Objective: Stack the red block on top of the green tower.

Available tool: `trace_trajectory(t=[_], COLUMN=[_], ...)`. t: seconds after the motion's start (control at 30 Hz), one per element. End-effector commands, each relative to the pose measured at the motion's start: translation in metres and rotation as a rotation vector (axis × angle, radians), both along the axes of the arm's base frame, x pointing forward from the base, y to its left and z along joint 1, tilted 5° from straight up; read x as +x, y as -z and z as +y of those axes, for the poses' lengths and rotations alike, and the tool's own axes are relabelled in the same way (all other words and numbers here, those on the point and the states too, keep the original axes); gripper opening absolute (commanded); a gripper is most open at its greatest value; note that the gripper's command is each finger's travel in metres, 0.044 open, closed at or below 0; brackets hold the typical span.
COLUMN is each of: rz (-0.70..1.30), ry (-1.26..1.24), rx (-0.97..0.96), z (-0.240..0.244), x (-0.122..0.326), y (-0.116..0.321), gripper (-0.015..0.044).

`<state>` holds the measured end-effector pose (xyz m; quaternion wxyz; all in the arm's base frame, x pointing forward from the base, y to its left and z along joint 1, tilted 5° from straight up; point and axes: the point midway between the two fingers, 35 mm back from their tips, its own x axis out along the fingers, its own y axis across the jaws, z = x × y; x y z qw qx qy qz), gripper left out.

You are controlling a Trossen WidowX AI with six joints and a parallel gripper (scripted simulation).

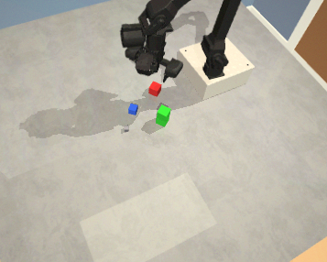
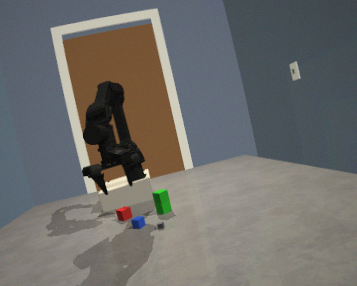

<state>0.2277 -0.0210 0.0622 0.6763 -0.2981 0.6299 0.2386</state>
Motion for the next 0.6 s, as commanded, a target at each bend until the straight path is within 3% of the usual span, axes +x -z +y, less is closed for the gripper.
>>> trace_trajectory(t=[0.0,0.57], rz=[0.030,0.031], ry=[-0.026,-0.026], rx=[-0.021,-0.022], z=[-0.007,-0.012], x=[-0.014,-0.013], y=[0.001,0.052], gripper=[0.0440,0.0440])
